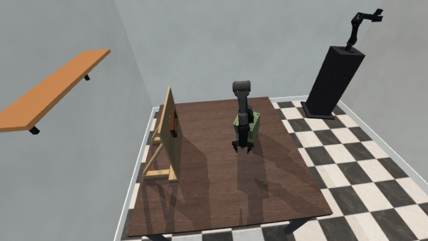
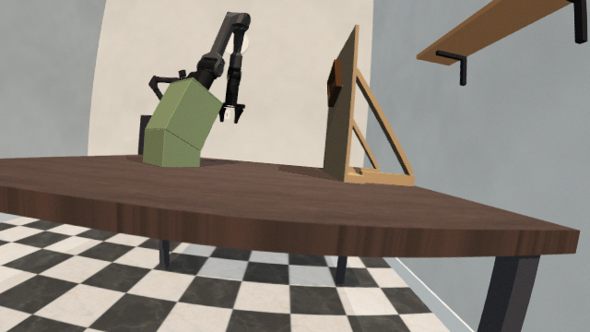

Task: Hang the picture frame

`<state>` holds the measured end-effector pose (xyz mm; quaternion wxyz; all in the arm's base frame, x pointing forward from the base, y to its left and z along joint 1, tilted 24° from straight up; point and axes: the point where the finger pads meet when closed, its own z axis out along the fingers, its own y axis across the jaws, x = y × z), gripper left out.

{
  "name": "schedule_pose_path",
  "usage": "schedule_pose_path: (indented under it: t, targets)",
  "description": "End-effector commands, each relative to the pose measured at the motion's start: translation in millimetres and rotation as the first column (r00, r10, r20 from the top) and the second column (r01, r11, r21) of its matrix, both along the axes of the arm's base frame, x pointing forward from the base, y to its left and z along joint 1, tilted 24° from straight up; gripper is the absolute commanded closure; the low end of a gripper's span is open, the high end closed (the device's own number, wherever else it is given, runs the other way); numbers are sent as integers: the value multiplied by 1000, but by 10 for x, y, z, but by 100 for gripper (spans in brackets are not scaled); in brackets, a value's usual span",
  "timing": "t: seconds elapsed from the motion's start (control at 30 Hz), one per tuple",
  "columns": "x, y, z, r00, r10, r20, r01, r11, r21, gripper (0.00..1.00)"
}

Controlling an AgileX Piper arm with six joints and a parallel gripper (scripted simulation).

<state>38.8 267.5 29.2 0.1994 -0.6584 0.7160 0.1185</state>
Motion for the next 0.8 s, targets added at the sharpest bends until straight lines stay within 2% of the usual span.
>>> schedule_pose_path:
  t: [0.0, 0.1, 0.17, 0.33, 0.5, 0.67, 0.73, 0.77]
  targets:
    - [34, 63, 25, 999, -42, -25, 43, 999, 31, 0]
    - [135, 183, 88, 986, -140, -86, 148, 984, 96, 0]
    - [135, 183, 88, 986, -140, -86, 148, 984, 96, 0]
    - [386, 392, 238, 929, -305, -211, 348, 914, 209, 0]
    - [758, 569, 449, 821, -444, -359, 554, 771, 313, 0]
    - [1242, 659, 719, 673, -527, -518, 735, 553, 392, 0]
    - [1242, 659, 719, 673, -527, -518, 735, 553, 392, 0]
    - [1350, 661, 779, 642, -535, -549, 765, 503, 404, 0]
